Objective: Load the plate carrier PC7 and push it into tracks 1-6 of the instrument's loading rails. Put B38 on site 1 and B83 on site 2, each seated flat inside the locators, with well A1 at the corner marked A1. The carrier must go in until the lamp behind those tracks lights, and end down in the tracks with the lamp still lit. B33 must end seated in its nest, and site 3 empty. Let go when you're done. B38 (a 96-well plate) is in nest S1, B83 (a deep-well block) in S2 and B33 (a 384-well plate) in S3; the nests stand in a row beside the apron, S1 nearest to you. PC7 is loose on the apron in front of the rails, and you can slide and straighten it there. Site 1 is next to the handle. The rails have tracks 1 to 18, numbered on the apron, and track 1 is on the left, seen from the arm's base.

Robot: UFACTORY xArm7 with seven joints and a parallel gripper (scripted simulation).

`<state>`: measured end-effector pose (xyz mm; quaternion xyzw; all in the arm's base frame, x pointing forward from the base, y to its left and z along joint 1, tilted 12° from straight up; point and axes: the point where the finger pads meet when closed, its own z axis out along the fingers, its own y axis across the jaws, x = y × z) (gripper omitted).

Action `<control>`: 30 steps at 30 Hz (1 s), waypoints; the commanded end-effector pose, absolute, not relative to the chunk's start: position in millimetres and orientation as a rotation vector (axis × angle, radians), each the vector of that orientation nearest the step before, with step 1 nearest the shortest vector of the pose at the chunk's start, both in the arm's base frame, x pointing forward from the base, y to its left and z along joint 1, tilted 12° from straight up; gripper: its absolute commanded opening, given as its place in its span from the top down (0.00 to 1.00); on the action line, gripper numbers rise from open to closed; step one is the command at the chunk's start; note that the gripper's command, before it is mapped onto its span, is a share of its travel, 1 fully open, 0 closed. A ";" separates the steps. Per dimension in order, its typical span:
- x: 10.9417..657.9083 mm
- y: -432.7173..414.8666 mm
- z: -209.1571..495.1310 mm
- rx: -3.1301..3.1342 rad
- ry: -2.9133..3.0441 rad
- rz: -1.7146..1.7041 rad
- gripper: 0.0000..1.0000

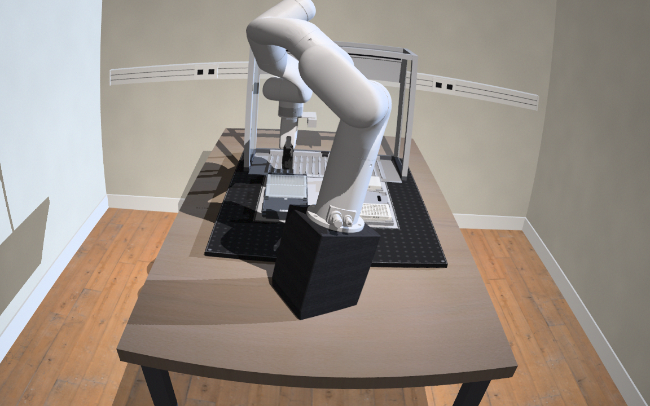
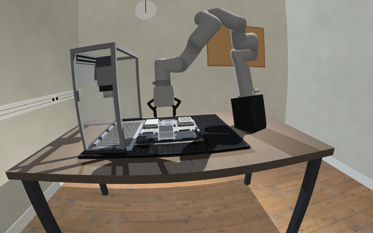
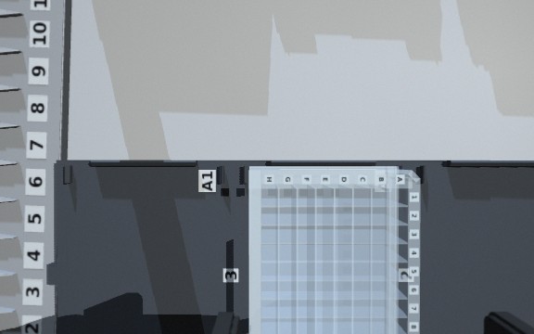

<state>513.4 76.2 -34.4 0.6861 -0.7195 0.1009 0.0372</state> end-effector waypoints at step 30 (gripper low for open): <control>510.1 86.7 17.2 2.108 -2.210 0.313 0.00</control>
